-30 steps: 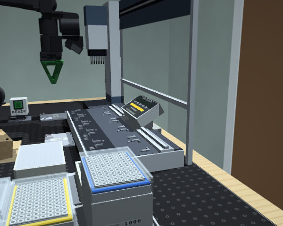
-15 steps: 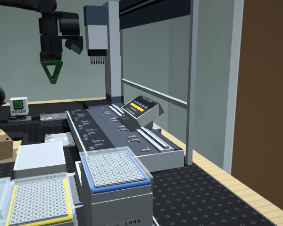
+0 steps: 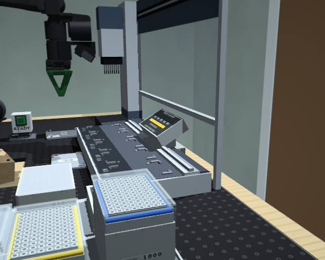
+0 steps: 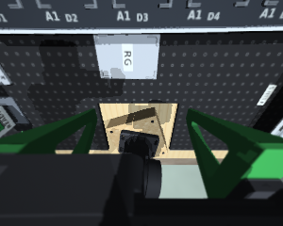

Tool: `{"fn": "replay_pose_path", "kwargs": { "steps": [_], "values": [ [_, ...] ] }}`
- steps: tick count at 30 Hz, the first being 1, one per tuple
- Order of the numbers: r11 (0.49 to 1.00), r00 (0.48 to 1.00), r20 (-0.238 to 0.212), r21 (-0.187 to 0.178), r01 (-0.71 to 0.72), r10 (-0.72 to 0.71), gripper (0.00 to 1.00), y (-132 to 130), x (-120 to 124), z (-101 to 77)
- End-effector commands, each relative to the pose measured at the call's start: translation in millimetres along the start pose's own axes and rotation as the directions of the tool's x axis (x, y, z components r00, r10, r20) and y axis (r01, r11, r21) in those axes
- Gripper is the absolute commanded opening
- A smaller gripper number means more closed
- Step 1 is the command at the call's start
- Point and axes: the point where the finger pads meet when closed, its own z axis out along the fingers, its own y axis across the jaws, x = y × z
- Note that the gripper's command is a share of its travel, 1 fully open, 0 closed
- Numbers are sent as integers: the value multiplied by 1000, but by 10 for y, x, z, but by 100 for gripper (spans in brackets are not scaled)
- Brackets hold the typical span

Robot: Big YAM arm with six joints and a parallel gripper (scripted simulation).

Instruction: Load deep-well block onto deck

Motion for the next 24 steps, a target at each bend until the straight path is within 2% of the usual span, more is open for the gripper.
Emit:
{"fn": "replay_pose_path", "kwargs": {
  "steps": [1, 9, 11, 13, 24],
  "values": [
    [999, 997, 66, 8, -31, 30, 100, -90, -208, -265],
    [984, 981, 78, 11, -178, 177, 100, -530, -273, -266],
    [984, 981, 78, 11, -178, 177, 100, -530, -273, -266],
    [976, 973, 78, 11, -217, 216, 100, -639, -280, -266],
    [896, 893, 79, 7, -444, 442, 100, -1232, -318, -263]
  ]
}}
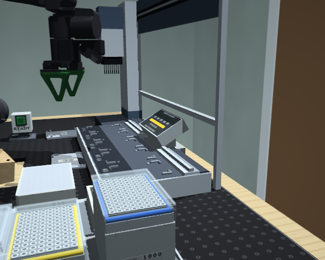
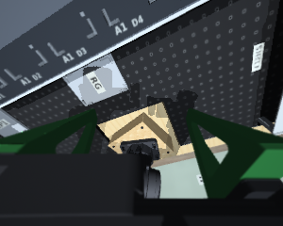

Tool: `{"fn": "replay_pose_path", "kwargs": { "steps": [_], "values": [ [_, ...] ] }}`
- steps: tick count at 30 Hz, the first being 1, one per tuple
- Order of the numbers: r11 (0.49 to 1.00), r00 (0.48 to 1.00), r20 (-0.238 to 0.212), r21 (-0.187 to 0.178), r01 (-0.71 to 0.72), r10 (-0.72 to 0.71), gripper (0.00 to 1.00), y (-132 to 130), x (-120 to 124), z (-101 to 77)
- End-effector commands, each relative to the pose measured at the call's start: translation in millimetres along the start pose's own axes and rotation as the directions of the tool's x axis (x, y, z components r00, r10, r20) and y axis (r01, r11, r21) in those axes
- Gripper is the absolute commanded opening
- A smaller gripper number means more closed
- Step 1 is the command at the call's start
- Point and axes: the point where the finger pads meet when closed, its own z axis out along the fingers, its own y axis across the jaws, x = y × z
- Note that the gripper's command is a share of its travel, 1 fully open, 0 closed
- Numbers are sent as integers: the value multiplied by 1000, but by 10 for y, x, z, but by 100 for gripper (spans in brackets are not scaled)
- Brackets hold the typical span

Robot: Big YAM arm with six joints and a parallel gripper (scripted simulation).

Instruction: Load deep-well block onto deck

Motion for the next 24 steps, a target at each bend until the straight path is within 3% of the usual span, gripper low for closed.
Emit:
{"fn": "replay_pose_path", "kwargs": {
  "steps": [1, 10, 24],
  "values": [
    [997, 994, 81, 8, -72, 71, 100, -162, -313, -265],
    [978, 975, 81, 5, -210, 209, 100, -495, -481, -264],
    [900, 897, 81, -4, -436, 435, 100, -1057, -764, -262]
  ]
}}
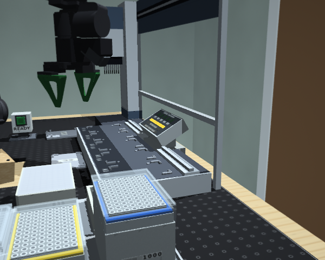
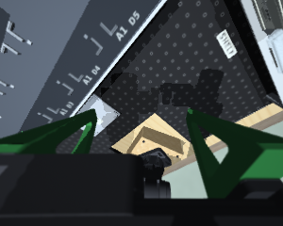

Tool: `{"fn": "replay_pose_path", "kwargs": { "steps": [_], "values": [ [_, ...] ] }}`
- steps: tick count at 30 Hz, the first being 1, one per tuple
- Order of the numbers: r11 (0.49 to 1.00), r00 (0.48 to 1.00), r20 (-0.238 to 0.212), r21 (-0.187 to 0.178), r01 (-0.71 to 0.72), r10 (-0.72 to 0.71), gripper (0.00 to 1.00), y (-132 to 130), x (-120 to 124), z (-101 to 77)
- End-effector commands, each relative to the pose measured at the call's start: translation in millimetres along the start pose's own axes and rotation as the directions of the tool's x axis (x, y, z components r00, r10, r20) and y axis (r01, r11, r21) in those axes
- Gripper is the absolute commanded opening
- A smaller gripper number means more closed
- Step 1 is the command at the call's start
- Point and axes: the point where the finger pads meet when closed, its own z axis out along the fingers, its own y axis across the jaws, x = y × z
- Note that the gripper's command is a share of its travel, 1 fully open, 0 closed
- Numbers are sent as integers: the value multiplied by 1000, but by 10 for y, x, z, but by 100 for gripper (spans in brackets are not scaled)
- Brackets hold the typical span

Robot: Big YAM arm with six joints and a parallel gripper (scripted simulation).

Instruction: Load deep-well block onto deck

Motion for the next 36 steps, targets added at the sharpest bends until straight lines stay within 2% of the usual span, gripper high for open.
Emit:
{"fn": "replay_pose_path", "kwargs": {
  "steps": [1, 12, 16, 29, 31, 36],
  "values": [
    [997, 993, 85, -5, -83, 83, 100, -99, -368, -273],
    [954, 951, 83, -17, -298, 299, 100, -472, -794, -274],
    [941, 939, 67, -16, -338, 338, 100, -533, -832, -272],
    [822, 820, 55, -26, -570, 570, 100, -960, -1313, -274],
    [822, 820, 55, -26, -570, 570, 100, -960, -1313, -274],
    [760, 759, 53, -30, -649, 649, 100, -1124, -1503, -275]
  ]
}}
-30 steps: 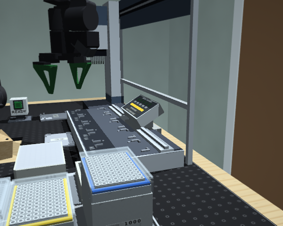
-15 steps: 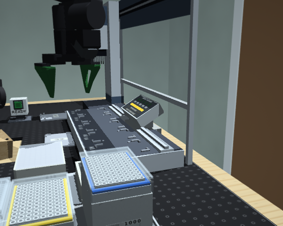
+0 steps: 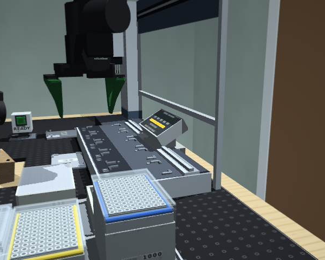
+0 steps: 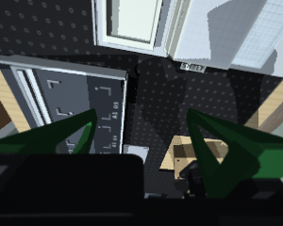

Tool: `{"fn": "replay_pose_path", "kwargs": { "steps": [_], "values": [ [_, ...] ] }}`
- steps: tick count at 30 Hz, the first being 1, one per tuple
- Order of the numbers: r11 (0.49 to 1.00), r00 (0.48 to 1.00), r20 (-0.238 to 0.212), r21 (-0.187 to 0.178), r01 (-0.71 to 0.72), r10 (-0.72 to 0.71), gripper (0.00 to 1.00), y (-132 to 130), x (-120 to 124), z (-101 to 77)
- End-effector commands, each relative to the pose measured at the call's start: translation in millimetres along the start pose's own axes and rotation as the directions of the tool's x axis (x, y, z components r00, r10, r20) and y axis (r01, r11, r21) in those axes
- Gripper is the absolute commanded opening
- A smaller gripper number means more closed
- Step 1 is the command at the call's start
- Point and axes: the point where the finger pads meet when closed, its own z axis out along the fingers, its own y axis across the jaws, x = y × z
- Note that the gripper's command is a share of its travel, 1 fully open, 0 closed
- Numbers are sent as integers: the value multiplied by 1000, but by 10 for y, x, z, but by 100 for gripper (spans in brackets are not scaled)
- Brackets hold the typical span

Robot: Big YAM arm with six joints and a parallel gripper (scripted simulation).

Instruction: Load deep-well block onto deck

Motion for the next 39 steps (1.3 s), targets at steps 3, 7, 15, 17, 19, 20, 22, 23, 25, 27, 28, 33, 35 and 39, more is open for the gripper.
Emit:
{"fn": "replay_pose_path", "kwargs": {
  "steps": [3, 7, 15, 17, 19, 20, 22, 23, 25, 27, 28, 33, 35, 39],
  "values": [
    [989, 988, 54, -32, -144, 145, 100, 27, -457, -268],
    [983, 981, 53, -34, -183, 185, 100, 10, -656, -270],
    [986, 985, 55, -32, -162, 163, 100, -16, -954, -274],
    [986, 985, 55, -31, -162, 163, 100, -25, -1052, -275],
    [986, 985, 56, -31, -162, 163, 100, -34, -1151, -277],
    [986, 985, 56, -31, -162, 163, 100, -39, -1200, -277],
    [986, 985, 56, -31, -162, 163, 100, -47, -1299, -279],
    [986, 985, 56, -30, -162, 163, 100, -52, -1348, -279],
    [986, 985, 56, -30, -162, 163, 100, -60, -1446, -281],
    [986, 985, 57, -30, -162, 163, 100, -69, -1543, -282],
    [986, 985, 57, -30, -162, 163, 100, -69, -1543, -282],
    [986, 985, 57, -30, -162, 163, 100, -86, -1738, -285],
    [986, 985, 57, -30, -162, 164, 100, -95, -1836, -286],
    [986, 985, 57, -29, -162, 164, 100, -112, -2029, -289]
  ]
}}
